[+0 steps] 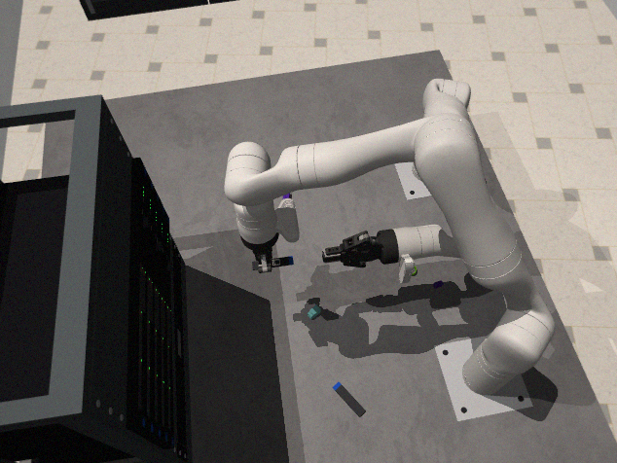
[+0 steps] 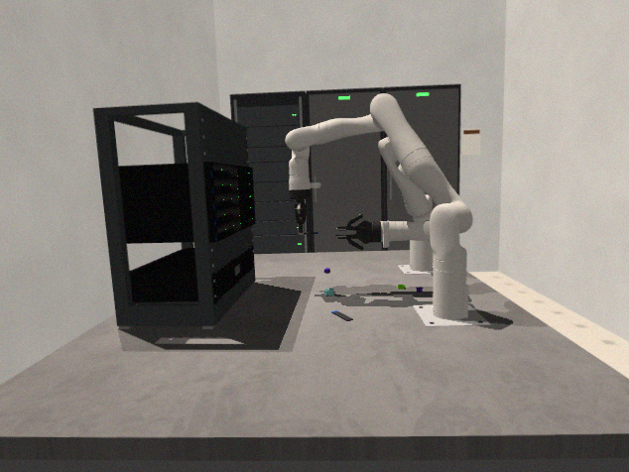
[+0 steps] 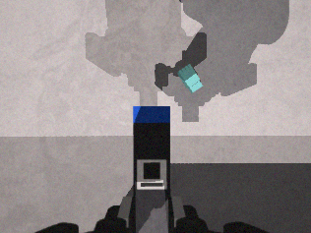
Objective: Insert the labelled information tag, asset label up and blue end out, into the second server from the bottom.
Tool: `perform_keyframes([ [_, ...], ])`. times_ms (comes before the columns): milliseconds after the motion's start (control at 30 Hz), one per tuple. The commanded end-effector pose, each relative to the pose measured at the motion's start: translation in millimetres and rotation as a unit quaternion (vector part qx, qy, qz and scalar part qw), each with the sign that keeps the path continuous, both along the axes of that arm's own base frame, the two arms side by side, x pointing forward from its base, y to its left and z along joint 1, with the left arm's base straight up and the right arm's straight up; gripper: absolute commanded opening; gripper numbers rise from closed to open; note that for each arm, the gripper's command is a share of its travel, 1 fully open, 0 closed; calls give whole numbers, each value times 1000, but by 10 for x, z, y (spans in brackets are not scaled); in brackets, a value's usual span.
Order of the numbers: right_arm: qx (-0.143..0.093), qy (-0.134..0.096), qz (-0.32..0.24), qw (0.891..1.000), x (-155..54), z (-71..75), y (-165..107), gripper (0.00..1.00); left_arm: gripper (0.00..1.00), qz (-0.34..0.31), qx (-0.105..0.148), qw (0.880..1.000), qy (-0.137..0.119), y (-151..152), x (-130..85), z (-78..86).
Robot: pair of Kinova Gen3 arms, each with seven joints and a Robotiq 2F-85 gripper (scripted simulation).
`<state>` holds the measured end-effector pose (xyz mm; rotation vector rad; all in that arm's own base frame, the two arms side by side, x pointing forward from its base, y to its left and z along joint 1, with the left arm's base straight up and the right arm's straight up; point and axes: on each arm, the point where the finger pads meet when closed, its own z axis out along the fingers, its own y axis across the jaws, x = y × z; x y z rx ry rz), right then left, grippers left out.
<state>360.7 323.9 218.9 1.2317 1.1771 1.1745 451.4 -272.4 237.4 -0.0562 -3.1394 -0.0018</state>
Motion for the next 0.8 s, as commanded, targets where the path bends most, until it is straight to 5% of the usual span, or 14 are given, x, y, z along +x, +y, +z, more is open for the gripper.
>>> perform_keyframes([
  [0,1,0,0,1000,67,5,0,263,192,0,-1,1000,-1,-1,3,9],
  [767,1,0,0,1000,376,8,-14,263,192,0,-1,1000,-1,-1,3,9],
])
